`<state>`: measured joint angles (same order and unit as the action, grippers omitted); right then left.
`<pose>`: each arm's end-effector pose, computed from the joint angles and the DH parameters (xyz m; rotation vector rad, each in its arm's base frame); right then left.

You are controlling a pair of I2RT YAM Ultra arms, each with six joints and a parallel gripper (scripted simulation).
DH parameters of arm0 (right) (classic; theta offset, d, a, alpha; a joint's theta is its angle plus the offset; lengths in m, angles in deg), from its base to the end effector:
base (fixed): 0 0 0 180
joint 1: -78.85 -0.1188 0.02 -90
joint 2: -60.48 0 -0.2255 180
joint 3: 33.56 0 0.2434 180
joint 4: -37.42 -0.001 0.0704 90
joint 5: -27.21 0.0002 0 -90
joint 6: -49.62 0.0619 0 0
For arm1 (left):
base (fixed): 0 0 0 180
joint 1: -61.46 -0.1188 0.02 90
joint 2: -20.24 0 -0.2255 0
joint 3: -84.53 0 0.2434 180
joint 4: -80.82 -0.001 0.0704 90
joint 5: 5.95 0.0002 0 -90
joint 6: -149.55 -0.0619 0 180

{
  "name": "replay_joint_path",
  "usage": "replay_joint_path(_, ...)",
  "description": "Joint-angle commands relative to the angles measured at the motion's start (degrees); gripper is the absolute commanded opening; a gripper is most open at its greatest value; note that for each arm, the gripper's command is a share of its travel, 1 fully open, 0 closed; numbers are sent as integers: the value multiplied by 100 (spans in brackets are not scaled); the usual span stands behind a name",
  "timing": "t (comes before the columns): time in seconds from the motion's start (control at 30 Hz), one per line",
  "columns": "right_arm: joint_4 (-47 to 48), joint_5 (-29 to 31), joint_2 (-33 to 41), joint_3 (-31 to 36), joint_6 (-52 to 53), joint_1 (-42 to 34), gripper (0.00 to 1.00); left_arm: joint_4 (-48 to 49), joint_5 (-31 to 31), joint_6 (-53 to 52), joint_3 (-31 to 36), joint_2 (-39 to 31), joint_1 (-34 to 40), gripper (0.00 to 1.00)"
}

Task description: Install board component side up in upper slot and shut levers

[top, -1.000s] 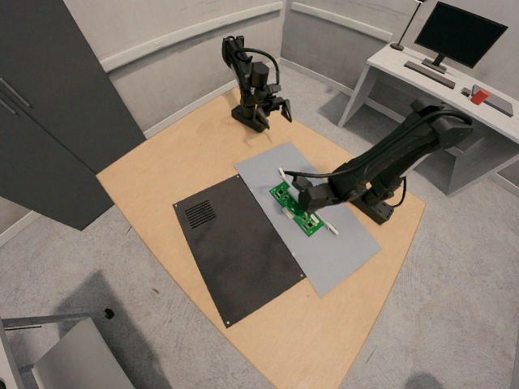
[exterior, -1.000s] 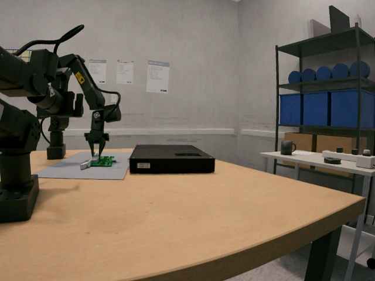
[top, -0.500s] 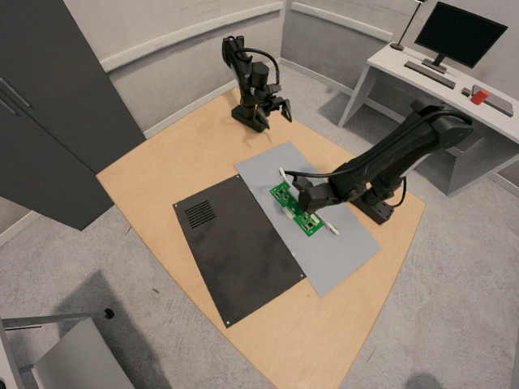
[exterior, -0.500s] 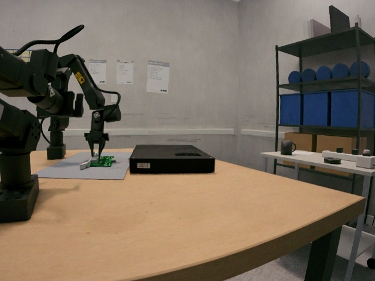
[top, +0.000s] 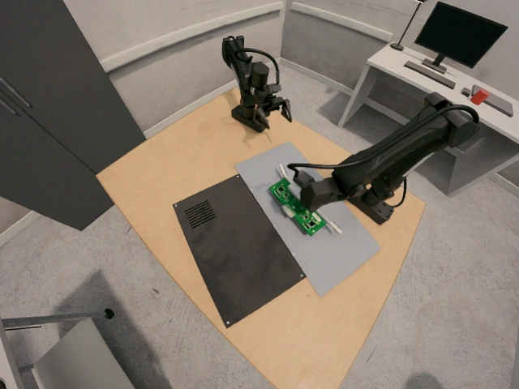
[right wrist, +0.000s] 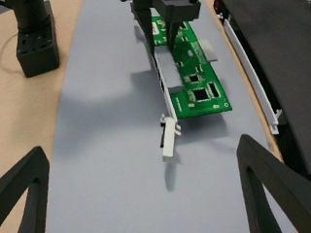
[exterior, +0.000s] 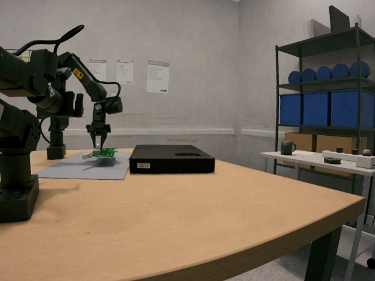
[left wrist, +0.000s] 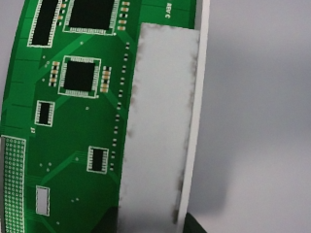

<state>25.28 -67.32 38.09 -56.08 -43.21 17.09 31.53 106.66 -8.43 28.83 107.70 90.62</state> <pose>0.0819 0.1649 0.1776 -1.0397 1.5339 0.8014 0.1955 -0.1352 0.0899 2.1504 1.8388 -0.4598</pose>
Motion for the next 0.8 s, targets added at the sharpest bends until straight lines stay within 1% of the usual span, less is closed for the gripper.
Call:
replay_joint_path(0.0,66,37,77,-12,36,-35,100,-225,134,-123,-200,67,-81,19)
replay_joint_path(0.1,66,37,77,-12,36,-35,100,-276,172,-467,-270,147,-106,19)
replay_joint_path(0.2,66,37,77,-12,36,-35,100,-342,200,-796,-481,368,-177,19)
replay_joint_path(0.3,66,37,77,-12,36,-35,100,-369,212,-793,-611,498,-210,19)
replay_joint_path(0.5,66,37,77,-12,36,-35,100,-395,171,-853,-664,550,-217,19)
replay_joint_path(0.77,66,37,77,-12,36,-35,100,-458,176,-930,-1021,872,-292,19)
